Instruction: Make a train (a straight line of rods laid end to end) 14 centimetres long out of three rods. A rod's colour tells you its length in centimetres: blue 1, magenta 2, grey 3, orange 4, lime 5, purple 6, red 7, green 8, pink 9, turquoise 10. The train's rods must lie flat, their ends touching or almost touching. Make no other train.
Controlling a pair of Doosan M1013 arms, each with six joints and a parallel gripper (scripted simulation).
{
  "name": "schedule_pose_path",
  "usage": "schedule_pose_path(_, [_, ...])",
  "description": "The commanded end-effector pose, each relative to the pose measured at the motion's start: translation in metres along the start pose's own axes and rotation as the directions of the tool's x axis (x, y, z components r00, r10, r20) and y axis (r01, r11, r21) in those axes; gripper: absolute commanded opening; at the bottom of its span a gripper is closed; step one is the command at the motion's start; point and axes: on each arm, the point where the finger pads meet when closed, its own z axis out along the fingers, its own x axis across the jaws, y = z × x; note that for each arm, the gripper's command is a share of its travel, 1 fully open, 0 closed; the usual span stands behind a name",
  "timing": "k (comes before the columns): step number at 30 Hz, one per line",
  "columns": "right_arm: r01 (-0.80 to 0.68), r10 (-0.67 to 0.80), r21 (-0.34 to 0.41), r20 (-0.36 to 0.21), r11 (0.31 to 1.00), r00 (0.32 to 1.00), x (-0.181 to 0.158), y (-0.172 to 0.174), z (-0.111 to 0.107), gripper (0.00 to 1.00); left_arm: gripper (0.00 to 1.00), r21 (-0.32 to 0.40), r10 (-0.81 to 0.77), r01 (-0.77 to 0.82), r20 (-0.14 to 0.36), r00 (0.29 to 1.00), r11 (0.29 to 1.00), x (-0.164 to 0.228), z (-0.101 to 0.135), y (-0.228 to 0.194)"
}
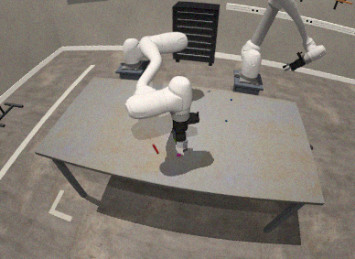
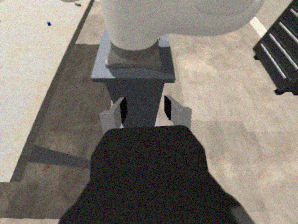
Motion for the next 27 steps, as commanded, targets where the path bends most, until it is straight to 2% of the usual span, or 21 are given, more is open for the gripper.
schedule_pose_path(1, [-0.149, 0.149, -0.004, 0.005, 0.989, 0.989, 0.0197, 0.0260, -0.0012, 1.00, 1.00, -0.001, 0.000, 0.000, 0.000, 1.000, 1.000, 0.0001, -0.0004, -0.0001])
schedule_pose_path(7, [-0.196, 0.196, -0.005, 0.005, 0.981, 0.981, 0.0252, 0.0350, -0.0008, 1.00, 1.00, -0.001, 0.000, 0.000, 0.000, 1.000, 1.000, 0.0001, -0.0004, -0.0001])
schedule_pose_path(8, [-0.196, 0.196, -0.005, 0.005, 0.981, 0.981, 0.0252, 0.0350, -0.0008, 0.54, 1.00, -0.001, 0.000, 0.000, 0.000, 1.000, 1.000, 0.0001, -0.0004, -0.0001])
schedule_pose_path(27, [-0.196, 0.196, -0.005, 0.005, 0.981, 0.981, 0.0252, 0.0350, -0.0006, 0.54, 1.00, -0.001, 0.000, 0.000, 0.000, 1.000, 1.000, 0.0001, -0.0004, -0.0001])
